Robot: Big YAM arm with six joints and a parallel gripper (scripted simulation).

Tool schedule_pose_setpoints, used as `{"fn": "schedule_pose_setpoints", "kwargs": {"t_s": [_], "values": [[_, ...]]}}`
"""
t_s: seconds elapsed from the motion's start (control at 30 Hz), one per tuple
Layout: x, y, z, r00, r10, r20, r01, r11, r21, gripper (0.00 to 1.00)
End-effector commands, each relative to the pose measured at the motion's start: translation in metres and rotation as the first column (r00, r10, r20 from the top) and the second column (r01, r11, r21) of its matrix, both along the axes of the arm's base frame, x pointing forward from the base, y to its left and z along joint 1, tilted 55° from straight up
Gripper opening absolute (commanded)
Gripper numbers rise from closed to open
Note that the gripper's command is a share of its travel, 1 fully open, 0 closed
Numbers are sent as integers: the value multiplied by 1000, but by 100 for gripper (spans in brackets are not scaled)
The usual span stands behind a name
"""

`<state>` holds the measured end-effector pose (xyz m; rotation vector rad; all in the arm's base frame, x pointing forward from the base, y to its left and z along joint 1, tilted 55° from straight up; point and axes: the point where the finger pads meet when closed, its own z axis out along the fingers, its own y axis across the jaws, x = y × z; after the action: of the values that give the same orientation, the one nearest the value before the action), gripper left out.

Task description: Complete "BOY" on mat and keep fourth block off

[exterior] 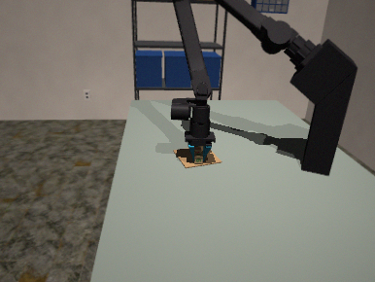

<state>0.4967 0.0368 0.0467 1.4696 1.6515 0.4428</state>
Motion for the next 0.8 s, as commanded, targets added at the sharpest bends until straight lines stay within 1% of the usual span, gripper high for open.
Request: {"fn": "schedule_pose_setpoints", "kwargs": {"t_s": [0.0, 0.03, 0.1, 0.13, 0.2, 0.23, 0.57, 0.6, 0.77], "values": [[-2, -6, 3, 1000, -9, -3, 9, 1000, -4, 34], [-2, -5, 4, 1000, -7, -1, 7, 1000, -3, 38], [-2, -5, 4, 1000, -5, -1, 5, 1000, -3, 38], [-2, -5, 4, 1000, -5, -1, 5, 1000, -3, 42], [-2, -5, 4, 1000, -5, -1, 5, 1000, -3, 42], [-2, -5, 4, 1000, -5, -1, 5, 1000, -3, 46], [-2, -5, 4, 1000, -5, -1, 5, 1000, -3, 46], [-2, -5, 4, 1000, -5, -1, 5, 1000, -3, 58], [-2, -5, 4, 1000, -5, -1, 5, 1000, -3, 58]]}}
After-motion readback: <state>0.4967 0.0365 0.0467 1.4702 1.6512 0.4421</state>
